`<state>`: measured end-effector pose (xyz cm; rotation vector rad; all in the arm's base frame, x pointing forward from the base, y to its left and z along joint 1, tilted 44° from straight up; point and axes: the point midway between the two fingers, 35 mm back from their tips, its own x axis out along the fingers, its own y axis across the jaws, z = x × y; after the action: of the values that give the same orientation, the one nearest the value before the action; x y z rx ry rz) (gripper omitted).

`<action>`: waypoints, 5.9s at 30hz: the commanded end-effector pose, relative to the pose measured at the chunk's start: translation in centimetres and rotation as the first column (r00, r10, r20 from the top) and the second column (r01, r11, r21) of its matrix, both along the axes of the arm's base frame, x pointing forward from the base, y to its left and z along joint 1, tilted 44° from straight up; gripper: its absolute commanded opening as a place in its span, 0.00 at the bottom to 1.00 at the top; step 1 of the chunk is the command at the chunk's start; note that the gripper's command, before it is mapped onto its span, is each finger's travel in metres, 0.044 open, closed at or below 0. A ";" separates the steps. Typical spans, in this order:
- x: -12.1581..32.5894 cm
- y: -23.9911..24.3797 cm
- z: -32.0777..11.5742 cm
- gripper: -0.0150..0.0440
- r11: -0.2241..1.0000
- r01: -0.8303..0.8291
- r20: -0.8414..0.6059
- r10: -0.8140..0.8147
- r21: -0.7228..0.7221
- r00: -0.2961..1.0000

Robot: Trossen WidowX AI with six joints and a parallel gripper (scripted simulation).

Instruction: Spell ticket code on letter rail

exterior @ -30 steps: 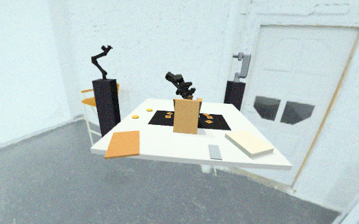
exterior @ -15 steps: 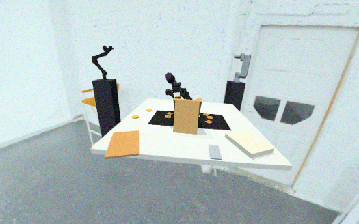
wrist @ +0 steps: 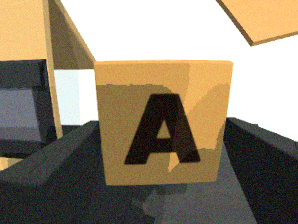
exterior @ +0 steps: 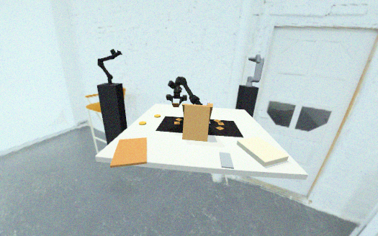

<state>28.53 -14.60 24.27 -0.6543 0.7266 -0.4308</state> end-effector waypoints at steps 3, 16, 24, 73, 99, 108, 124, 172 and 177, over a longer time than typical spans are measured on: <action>-1.6 -1.4 0.8 0.25 0.998 0.055 0.020 -0.054 -0.028 0.998; 1.6 -4.4 -1.3 0.25 0.998 0.055 0.023 -0.054 -0.030 0.998; 1.6 -4.5 -1.2 0.25 0.998 0.055 0.023 -0.054 -0.030 0.998; 1.9 -2.9 -3.0 0.25 0.998 0.055 0.022 -0.054 -0.028 0.998; 2.2 -2.0 -3.9 0.25 0.998 0.055 0.022 -0.054 -0.028 0.998; 2.3 -1.6 -4.2 0.25 0.998 0.055 0.022 -0.054 -0.027 0.998; 2.5 -1.1 -4.8 0.25 0.998 0.055 0.021 -0.054 -0.027 0.998; 3.0 0.6 -6.5 0.25 0.998 0.055 0.021 -0.054 -0.025 0.998; 3.0 0.7 -6.7 0.25 0.998 0.055 0.021 -0.054 -0.025 0.998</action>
<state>31.56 -13.90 17.68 -0.6571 0.7221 -0.4903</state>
